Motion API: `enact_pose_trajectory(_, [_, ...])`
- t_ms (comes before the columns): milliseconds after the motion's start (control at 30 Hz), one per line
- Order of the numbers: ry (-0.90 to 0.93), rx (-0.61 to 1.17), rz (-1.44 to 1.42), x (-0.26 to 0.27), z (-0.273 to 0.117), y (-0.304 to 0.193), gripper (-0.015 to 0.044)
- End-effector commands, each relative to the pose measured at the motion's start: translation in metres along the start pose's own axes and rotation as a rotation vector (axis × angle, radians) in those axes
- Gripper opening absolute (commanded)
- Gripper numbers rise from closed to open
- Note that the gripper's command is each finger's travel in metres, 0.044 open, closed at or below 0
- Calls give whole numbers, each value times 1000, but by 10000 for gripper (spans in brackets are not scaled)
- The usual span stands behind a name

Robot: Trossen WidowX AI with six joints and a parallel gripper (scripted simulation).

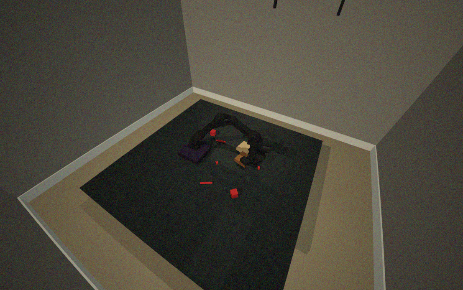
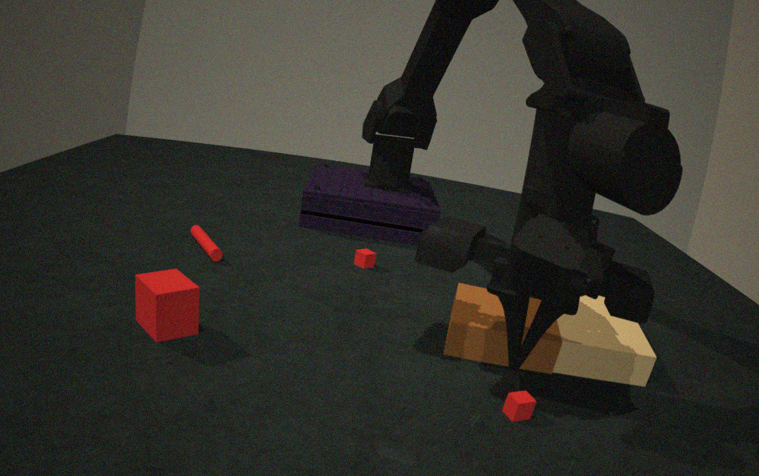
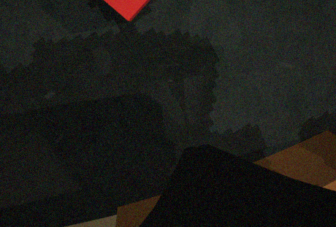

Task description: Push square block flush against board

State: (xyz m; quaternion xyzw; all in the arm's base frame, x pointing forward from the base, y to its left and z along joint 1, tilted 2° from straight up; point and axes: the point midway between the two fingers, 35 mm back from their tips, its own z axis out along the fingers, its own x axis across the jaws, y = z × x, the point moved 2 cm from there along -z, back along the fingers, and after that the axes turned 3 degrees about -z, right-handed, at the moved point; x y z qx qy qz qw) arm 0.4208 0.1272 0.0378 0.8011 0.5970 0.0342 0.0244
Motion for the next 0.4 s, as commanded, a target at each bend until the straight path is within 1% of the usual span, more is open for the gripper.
enact_pose_trajectory(0, [-6, 9, 3, -1, 2, -8, 0])
enact_pose_trajectory(133, [-6, 9, 3, -1, 3, -11, 0])
enact_pose_trajectory(367, [-6, 9, 3, 0, 2, -1, 0])
